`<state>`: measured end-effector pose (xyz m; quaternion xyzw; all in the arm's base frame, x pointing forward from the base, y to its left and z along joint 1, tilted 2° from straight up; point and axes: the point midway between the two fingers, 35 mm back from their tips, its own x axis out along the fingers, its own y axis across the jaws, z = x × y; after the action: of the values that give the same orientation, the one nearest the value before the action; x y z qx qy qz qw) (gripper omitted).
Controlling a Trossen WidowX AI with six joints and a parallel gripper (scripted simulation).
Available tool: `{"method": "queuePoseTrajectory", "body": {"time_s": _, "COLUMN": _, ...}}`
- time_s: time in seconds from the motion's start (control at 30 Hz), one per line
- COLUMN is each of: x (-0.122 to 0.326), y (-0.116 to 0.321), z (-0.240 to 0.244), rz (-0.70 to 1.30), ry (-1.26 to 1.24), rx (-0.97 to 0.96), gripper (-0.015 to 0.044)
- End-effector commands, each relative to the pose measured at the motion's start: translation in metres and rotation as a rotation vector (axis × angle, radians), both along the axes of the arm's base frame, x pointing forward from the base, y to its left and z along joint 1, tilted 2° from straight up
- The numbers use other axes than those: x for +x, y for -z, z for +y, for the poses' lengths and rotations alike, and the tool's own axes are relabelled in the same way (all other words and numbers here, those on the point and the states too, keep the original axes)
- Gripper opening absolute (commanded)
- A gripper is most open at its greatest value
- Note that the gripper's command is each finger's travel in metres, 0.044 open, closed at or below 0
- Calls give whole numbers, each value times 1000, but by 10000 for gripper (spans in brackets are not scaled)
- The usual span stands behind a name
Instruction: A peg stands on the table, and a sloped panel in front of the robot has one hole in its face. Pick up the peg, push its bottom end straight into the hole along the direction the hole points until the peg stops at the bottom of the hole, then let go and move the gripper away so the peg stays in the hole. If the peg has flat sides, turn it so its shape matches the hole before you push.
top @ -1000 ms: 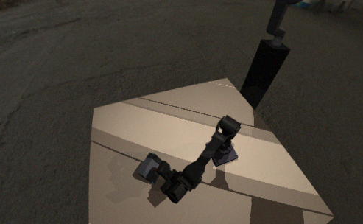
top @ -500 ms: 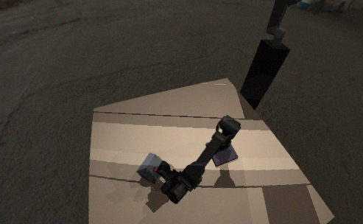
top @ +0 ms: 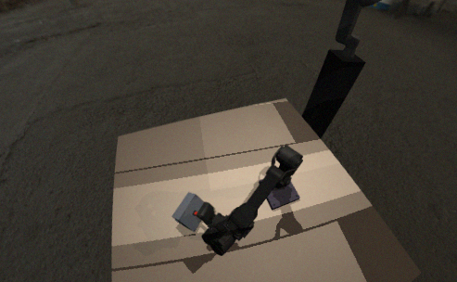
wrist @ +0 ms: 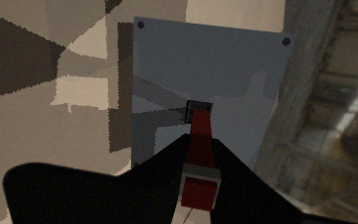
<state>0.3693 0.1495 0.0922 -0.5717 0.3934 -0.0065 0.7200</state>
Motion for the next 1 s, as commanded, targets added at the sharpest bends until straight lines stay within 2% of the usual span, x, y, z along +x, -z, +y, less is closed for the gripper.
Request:
{"method": "queuePoseTrajectory", "body": {"time_s": 0.0, "x": 1, "y": 3, "z": 0, "rz": 5, "ry": -3, "rx": -4, "gripper": 0}}
{"method": "queuePoseTrajectory", "body": {"time_s": 0.97, "x": 11, "y": 11, "z": -8, "rz": 4, "ry": -3, "rx": -4, "gripper": 0}}
